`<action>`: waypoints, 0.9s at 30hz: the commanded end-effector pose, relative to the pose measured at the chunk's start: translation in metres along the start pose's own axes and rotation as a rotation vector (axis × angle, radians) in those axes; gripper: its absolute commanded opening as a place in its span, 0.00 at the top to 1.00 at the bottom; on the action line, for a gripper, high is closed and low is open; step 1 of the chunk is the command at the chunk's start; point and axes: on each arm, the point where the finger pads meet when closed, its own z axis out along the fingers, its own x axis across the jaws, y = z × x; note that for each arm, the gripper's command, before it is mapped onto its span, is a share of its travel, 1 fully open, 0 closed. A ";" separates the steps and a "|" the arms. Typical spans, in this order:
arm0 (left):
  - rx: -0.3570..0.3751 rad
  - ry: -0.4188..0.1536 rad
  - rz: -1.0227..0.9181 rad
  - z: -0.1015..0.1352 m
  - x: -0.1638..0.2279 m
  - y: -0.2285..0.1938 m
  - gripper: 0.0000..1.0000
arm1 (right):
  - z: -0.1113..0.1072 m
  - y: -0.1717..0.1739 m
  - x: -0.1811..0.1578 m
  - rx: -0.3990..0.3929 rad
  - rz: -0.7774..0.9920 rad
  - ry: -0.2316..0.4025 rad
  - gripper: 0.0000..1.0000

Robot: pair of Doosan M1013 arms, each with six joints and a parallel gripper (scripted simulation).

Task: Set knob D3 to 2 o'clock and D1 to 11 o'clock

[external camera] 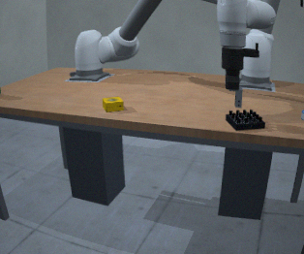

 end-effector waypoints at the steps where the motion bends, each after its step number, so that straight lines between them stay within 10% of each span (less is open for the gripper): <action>1: -0.001 0.000 0.000 0.000 0.000 0.000 0.00 | 0.001 0.000 0.000 0.002 0.000 0.001 0.54; 27: -0.001 0.000 0.000 0.000 0.000 0.000 0.00 | 0.008 0.000 0.000 0.002 0.000 0.001 0.54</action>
